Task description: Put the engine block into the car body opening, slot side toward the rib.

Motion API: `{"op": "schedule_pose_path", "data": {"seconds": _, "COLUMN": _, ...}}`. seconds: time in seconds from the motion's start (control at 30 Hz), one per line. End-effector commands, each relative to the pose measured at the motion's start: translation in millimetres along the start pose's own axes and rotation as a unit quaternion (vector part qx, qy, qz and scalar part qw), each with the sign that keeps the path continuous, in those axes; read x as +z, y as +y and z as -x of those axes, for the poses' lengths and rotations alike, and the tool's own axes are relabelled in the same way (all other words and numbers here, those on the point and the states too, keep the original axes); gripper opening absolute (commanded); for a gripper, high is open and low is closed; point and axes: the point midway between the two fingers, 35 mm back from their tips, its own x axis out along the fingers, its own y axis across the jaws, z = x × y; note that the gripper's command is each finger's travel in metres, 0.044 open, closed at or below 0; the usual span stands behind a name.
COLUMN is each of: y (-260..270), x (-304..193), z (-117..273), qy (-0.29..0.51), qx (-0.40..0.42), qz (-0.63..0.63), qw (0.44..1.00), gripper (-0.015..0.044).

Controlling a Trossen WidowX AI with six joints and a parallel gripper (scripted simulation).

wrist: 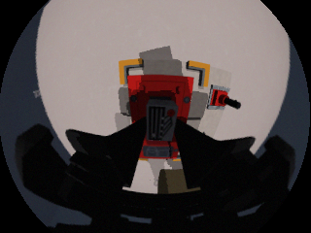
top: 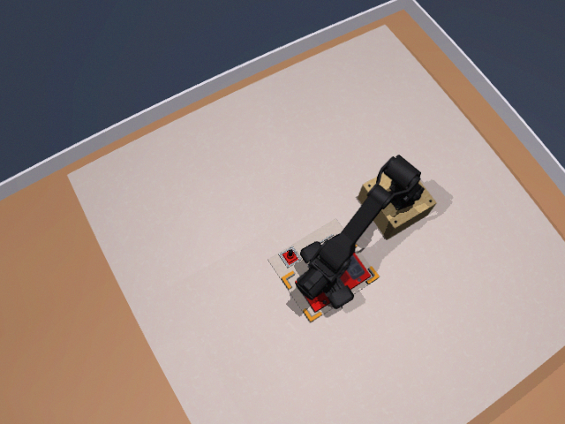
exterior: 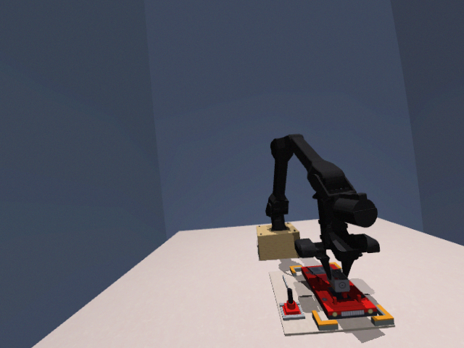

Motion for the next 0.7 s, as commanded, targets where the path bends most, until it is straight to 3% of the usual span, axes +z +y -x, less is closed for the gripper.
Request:
{"op": "schedule_pose_path", "data": {"seconds": 0.0, "y": 0.6, "x": -0.1, "z": -1.2, "qy": 0.0, "qx": 0.001, "qz": 0.009, "qw": 1.0, "gripper": 0.0159}}
{"op": "schedule_pose_path", "data": {"seconds": 0.67, "y": 0.6, "x": -0.1, "z": -4.1, "qy": 0.0, "qx": 0.001, "qz": 0.014, "qw": 1.0, "gripper": 0.0159}}
